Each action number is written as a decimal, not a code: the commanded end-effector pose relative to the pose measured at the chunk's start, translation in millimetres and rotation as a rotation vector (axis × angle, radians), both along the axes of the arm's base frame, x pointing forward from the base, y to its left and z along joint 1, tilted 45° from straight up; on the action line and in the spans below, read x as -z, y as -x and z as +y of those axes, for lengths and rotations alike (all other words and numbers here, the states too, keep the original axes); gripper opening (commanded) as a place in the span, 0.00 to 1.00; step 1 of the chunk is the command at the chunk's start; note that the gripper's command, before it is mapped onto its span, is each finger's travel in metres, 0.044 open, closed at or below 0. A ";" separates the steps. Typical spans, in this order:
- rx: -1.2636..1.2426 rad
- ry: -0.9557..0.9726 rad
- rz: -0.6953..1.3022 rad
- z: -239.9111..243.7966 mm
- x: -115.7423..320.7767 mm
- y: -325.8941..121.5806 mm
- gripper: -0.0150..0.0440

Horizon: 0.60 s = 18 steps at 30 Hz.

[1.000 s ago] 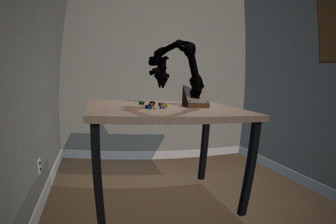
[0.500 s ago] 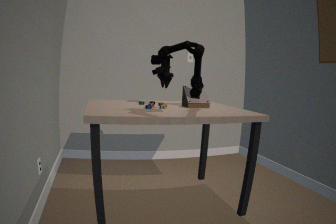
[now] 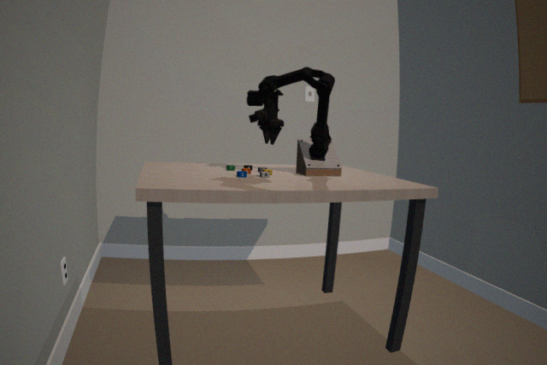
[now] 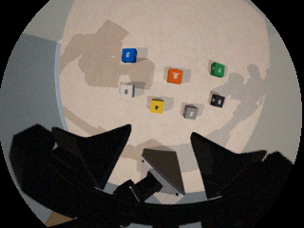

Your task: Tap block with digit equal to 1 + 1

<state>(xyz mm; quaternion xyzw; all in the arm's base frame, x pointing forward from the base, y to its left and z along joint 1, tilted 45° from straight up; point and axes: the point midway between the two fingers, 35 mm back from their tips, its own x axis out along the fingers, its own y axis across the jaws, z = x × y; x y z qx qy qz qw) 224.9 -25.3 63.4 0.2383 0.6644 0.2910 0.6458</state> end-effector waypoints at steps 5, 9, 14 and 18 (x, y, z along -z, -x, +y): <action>0.006 -0.003 0.000 1.1 -1.7 -0.1 0.93; 0.008 0.003 -0.001 22.6 -23.0 -18.7 0.93; 0.006 -0.007 -0.002 60.3 -57.0 -37.3 0.93; 0.006 -0.007 -0.002 60.3 -57.0 -37.3 0.93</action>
